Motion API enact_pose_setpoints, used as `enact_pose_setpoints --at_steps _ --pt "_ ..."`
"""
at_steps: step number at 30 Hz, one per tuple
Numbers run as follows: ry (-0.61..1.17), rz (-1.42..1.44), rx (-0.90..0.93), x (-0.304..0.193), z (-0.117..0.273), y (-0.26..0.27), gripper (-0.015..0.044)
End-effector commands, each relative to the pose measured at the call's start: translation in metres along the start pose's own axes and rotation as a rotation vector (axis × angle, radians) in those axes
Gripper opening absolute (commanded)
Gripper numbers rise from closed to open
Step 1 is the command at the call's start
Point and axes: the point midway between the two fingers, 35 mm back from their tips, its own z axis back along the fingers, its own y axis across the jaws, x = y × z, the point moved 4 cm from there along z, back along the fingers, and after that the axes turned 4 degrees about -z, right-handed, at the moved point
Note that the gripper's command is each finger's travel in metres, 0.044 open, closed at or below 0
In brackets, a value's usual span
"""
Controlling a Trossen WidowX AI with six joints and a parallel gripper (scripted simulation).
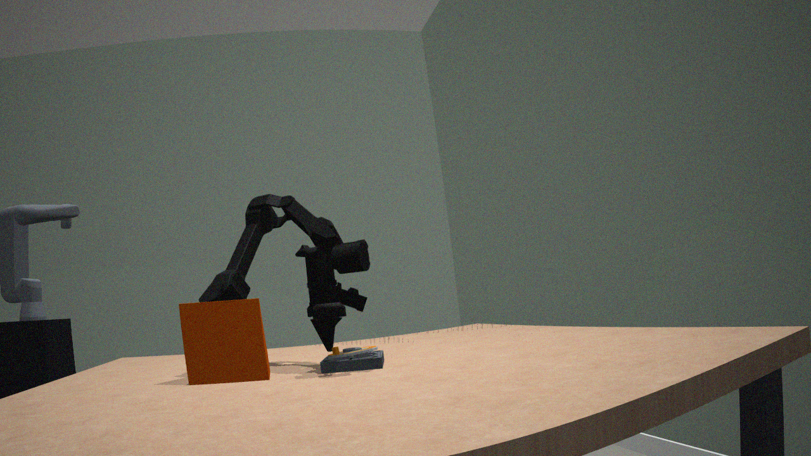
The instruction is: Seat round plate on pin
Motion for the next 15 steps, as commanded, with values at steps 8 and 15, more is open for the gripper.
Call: enact_pose_setpoints --at_steps 8,15 --pt "0.001 0.005 -0.005 0.009 0.002 -0.015 0.0000" --pt "0.000 0.006 -0.005 0.015 0.004 -0.021 0.0000"
